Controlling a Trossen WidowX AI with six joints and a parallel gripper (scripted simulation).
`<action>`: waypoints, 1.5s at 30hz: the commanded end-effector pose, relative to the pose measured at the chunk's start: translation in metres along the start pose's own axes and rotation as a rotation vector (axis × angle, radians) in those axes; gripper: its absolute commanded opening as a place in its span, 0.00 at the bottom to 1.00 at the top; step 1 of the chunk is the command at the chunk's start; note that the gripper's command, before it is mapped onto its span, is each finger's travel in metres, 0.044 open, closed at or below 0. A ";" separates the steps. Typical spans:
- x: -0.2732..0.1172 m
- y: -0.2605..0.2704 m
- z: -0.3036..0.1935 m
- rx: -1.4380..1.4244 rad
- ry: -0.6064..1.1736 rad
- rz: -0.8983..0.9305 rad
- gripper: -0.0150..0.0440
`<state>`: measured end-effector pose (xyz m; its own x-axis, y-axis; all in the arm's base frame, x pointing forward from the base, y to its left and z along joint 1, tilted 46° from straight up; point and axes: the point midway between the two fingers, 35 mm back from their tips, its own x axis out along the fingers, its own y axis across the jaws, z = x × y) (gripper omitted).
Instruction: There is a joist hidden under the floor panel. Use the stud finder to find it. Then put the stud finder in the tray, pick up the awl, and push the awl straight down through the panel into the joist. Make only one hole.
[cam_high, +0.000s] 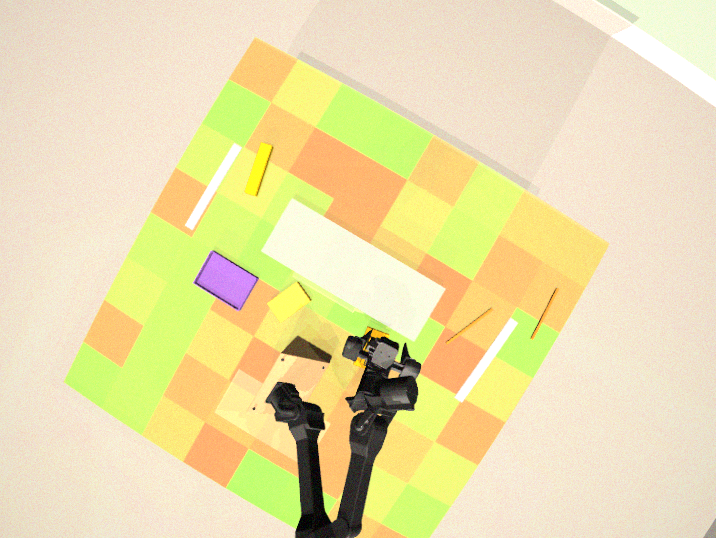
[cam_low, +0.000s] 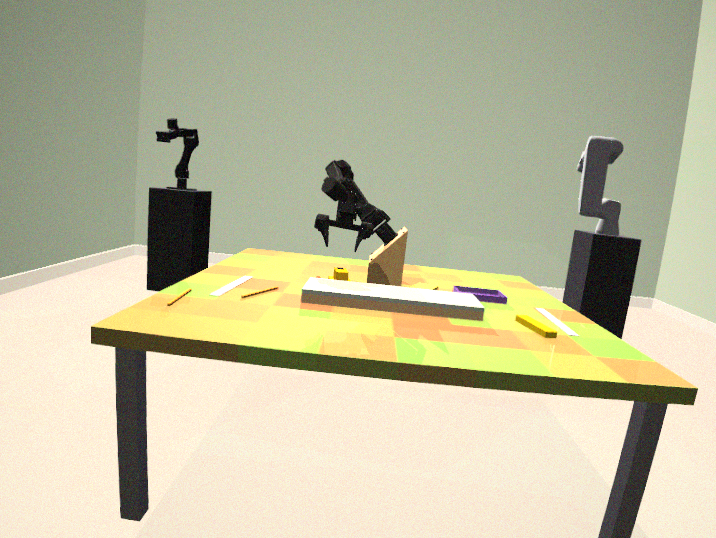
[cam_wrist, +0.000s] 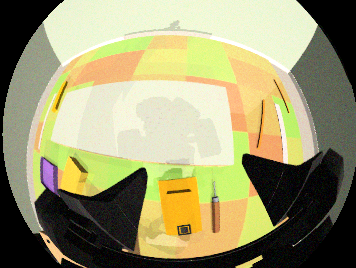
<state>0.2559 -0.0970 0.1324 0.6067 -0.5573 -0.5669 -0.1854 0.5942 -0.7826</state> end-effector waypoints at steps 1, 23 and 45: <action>0.015 0.021 -0.055 0.027 0.239 0.068 1.00; 0.015 0.018 -0.079 0.038 0.329 0.092 1.00; 0.042 0.022 -0.096 0.038 0.330 0.094 1.00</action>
<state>0.2040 -0.1612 0.0723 0.3054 -0.6573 -0.6890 -0.1865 0.6682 -0.7202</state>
